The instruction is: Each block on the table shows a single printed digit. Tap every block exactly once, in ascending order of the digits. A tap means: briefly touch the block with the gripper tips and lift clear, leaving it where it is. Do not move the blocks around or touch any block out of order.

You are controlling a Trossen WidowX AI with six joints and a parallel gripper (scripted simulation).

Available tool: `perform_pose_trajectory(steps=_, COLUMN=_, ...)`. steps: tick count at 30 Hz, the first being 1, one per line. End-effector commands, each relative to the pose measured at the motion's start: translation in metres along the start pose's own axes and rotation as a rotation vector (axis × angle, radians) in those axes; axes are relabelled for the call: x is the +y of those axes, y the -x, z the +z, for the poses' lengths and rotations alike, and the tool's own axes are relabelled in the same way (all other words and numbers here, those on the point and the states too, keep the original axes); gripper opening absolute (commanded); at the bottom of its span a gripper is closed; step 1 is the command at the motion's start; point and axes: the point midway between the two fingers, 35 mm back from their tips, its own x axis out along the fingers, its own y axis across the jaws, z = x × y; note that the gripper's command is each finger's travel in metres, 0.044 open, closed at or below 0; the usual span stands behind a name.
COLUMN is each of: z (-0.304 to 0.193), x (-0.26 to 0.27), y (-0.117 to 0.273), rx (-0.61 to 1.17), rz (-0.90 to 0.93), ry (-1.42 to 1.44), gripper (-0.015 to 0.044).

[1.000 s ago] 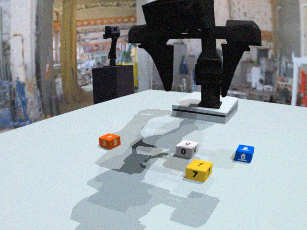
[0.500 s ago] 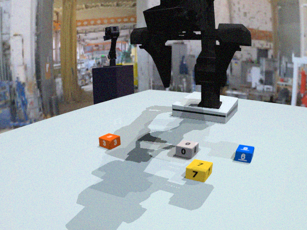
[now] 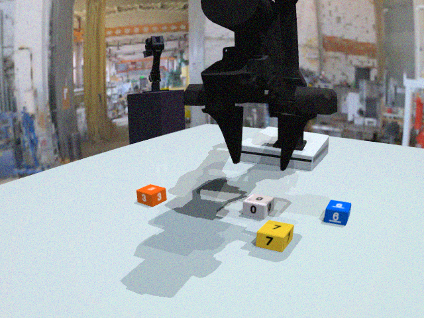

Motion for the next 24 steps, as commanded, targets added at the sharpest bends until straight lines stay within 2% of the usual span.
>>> perform_pose_trajectory(steps=1, z=-0.007, x=-0.001, y=-0.025, rx=0.020, rz=0.000, ry=0.002, gripper=0.0137)
perform_pose_trajectory(steps=6, z=-0.007, x=-0.001, y=-0.025, rx=0.020, rz=0.000, ry=0.002, gripper=0.0020)
perform_pose_trajectory(steps=24, z=-0.007, x=-0.001, y=-0.038, rx=0.020, rz=0.000, ry=0.002, gripper=0.0020)
